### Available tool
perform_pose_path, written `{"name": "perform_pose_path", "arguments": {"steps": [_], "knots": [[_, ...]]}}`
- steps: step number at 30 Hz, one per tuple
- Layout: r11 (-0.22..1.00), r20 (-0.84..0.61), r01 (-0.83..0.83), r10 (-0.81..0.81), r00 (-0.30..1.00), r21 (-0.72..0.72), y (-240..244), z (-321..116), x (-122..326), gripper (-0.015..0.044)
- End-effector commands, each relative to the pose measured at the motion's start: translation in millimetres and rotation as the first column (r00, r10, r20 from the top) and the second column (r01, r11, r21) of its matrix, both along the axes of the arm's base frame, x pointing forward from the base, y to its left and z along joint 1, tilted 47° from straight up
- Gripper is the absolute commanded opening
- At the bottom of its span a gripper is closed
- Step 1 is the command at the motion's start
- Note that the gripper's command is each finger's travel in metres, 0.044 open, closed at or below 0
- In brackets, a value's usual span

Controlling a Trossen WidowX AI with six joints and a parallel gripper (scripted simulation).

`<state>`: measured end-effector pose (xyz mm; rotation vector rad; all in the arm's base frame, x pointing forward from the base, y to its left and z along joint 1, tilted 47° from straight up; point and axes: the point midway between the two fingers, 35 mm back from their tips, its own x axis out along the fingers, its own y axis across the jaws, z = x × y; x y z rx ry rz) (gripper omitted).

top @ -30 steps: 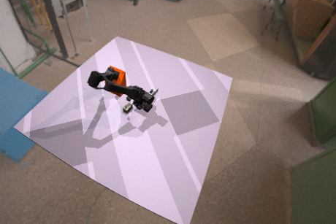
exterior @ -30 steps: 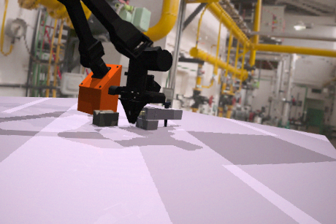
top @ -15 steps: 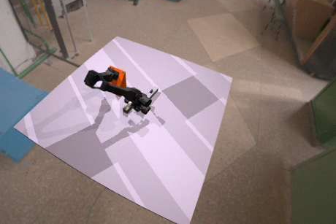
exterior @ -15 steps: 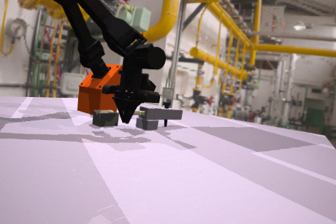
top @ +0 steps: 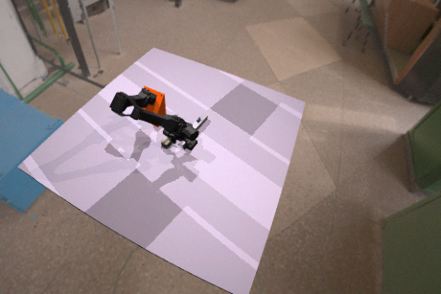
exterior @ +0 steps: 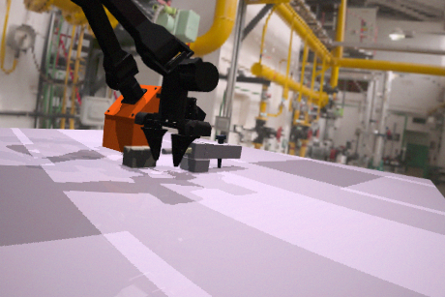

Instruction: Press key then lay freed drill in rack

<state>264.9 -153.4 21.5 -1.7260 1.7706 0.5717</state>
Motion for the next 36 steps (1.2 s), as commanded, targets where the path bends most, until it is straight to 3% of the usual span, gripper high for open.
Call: {"name": "perform_pose_path", "arguments": {"steps": [1, 3, 36], "knots": [[1.0, 0.002, -0.004, 0.004, 1.0, 0.003, 1, -2, 0, 0.0394], [1.0, 0.002, -0.005, 0.005, 1.0, 0.004, 1, -3, 0, 0.044], [1.0, 0.002, -0.005, 0.005, 1.0, 0.004, 6, -16, 2, 0.044]]}}
